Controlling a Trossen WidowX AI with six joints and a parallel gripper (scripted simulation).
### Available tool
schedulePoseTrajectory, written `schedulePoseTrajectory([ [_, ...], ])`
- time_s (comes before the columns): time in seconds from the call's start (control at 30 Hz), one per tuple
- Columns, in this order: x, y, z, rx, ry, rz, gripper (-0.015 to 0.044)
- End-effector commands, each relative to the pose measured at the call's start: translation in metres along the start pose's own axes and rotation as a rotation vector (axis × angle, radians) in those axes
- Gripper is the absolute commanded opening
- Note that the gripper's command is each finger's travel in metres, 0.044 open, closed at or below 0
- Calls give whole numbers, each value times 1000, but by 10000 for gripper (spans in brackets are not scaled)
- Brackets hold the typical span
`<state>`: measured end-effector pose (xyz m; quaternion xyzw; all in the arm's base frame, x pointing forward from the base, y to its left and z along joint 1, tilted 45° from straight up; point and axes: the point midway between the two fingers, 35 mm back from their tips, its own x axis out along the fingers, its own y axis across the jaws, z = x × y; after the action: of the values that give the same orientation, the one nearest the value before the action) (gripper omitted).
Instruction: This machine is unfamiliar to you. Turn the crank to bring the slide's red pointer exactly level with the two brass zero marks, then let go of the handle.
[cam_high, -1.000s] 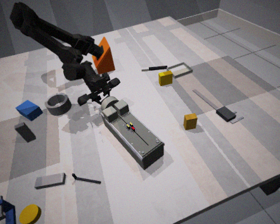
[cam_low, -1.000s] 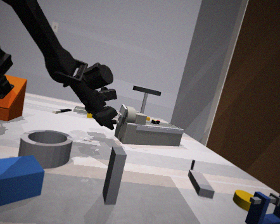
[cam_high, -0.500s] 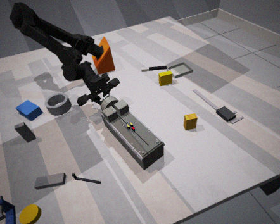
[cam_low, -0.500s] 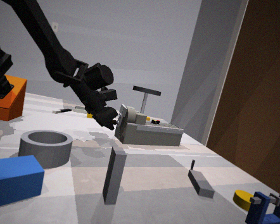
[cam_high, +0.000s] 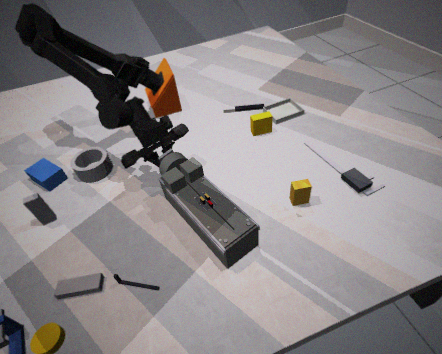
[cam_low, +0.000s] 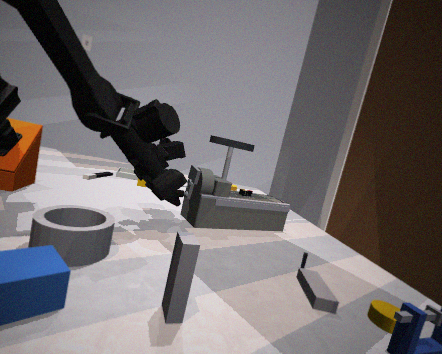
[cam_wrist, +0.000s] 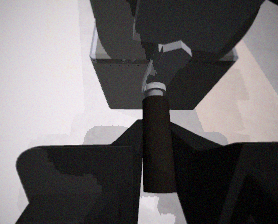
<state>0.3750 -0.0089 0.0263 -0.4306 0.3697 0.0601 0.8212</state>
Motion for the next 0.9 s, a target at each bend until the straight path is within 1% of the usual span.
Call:
schedulePoseTrajectory([
  [0.0, 1, -9, -1, 8, 7, -23, 0],
  [0.87, 0, -12, -1, 8, 7, -23, 0],
])
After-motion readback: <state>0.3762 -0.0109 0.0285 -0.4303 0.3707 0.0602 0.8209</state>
